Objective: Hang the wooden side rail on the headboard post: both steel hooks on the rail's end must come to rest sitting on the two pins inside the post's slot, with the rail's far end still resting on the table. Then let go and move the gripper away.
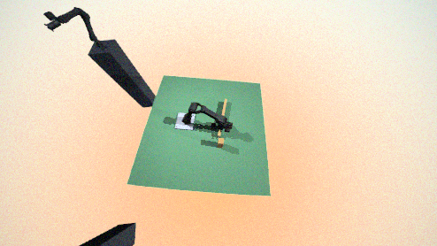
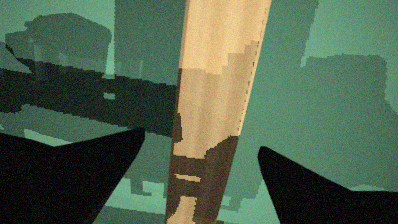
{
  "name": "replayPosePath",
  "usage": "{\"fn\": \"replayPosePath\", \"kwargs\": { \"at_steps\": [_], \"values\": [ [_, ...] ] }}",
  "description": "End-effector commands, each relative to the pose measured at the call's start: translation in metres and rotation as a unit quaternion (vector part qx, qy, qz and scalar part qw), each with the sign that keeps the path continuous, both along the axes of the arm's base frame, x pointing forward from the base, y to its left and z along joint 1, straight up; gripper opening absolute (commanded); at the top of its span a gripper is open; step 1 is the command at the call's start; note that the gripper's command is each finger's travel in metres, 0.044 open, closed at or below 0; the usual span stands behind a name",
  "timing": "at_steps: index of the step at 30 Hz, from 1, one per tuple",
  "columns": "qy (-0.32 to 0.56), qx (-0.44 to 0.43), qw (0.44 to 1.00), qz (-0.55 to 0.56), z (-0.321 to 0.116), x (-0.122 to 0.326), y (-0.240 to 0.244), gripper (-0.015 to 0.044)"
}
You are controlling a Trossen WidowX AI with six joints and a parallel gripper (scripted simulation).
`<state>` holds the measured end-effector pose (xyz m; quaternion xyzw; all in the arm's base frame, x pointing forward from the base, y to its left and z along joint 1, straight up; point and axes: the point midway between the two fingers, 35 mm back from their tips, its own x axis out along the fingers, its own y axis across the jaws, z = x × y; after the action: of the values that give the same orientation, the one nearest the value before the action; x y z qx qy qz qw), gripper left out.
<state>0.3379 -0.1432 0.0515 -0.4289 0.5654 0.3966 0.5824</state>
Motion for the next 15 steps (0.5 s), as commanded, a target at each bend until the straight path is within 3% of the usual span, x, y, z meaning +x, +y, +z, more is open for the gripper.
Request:
{"fn": "replayPosePath", "kwargs": {
  "at_steps": [1,6,15],
  "values": [
    [0.006,0.004,1.0,0.002,-0.0075,-0.0019,0.0013,0.044],
    [0.006,0.004,1.0,0.002,-0.0075,-0.0019,0.0013,0.044],
    [0.006,0.004,1.0,0.002,-0.0075,-0.0019,0.0013,0.0204]
  ]
}}
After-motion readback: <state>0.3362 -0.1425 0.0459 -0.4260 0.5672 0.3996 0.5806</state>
